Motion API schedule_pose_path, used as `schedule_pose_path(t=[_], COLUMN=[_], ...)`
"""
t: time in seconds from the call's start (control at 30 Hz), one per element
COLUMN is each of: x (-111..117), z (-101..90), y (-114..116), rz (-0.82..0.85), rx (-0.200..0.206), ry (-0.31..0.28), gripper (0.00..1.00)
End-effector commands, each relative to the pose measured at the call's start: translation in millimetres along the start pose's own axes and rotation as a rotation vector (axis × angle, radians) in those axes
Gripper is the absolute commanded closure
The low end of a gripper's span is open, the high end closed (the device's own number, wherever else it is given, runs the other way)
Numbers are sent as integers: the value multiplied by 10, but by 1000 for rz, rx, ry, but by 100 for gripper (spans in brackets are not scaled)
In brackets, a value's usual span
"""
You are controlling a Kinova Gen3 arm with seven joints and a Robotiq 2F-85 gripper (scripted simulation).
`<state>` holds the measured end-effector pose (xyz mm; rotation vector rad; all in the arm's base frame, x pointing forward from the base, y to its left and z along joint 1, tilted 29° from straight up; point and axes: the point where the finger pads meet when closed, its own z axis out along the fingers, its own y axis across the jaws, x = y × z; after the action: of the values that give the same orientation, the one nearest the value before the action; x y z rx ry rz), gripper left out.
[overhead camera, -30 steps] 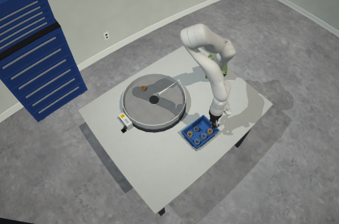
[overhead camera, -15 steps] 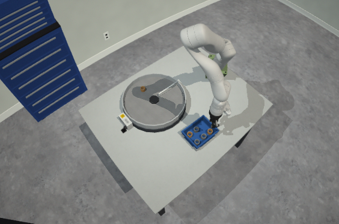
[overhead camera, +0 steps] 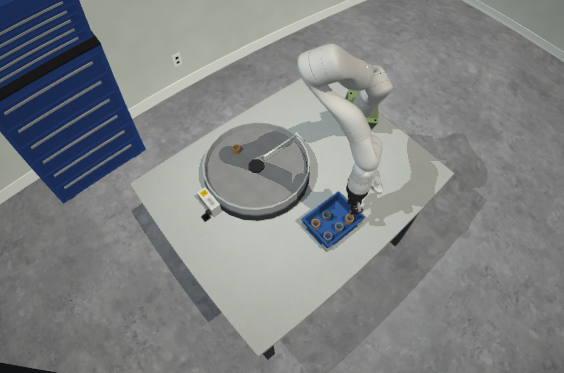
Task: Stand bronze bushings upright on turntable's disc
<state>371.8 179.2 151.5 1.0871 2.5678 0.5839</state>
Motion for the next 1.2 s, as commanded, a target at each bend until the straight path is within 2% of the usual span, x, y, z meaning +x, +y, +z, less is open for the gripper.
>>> schedule_pose_path(t=[0.0, 0.37, 0.6, 1.17], x=[47, 51, 52, 53], z=[65, 396, 500, 528], y=[-2, 0, 1, 1], rz=[-5, -5, -5, -5], rx=[2, 2, 2, 2], ry=[10, 10, 10, 10], gripper=[61, 61, 61, 61])
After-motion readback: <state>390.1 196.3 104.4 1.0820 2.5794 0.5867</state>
